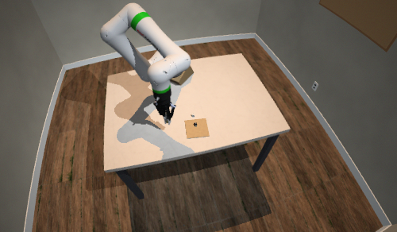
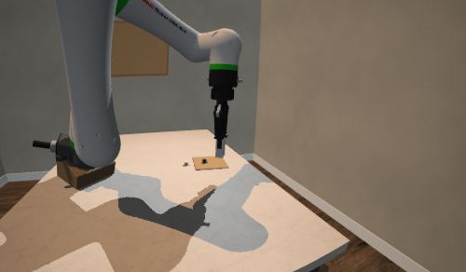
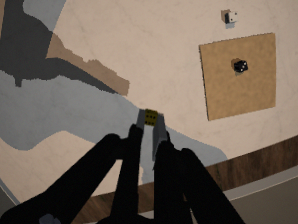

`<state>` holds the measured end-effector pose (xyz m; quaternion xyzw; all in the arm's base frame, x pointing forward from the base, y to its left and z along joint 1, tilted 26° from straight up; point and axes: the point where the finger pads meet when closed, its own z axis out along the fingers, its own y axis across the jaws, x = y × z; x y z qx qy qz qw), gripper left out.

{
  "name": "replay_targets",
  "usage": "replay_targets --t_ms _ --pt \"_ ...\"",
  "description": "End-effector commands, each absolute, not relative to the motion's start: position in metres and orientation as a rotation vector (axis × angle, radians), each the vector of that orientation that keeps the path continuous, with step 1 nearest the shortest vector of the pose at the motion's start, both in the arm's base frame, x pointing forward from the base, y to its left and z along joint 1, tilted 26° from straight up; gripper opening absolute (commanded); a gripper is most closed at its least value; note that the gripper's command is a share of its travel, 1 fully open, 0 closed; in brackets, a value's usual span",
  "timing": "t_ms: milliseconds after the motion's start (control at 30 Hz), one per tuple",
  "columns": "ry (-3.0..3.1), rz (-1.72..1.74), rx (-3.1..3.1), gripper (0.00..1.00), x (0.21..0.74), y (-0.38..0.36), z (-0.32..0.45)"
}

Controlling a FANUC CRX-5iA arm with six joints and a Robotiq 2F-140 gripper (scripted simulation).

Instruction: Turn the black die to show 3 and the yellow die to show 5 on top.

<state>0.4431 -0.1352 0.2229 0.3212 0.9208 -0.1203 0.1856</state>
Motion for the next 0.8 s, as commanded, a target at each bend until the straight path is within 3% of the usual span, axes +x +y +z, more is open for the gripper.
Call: replay_targets --t_ms 0,467,767 --pt "2.502 -0.309 1.086 0.07 0.444 -0.136 0.223" --pt "2.485 -0.257 1.127 0.07 0.449 -0.127 0.217" --pt "2.584 0.086 0.859 0.07 0.496 -0.036 0.176"
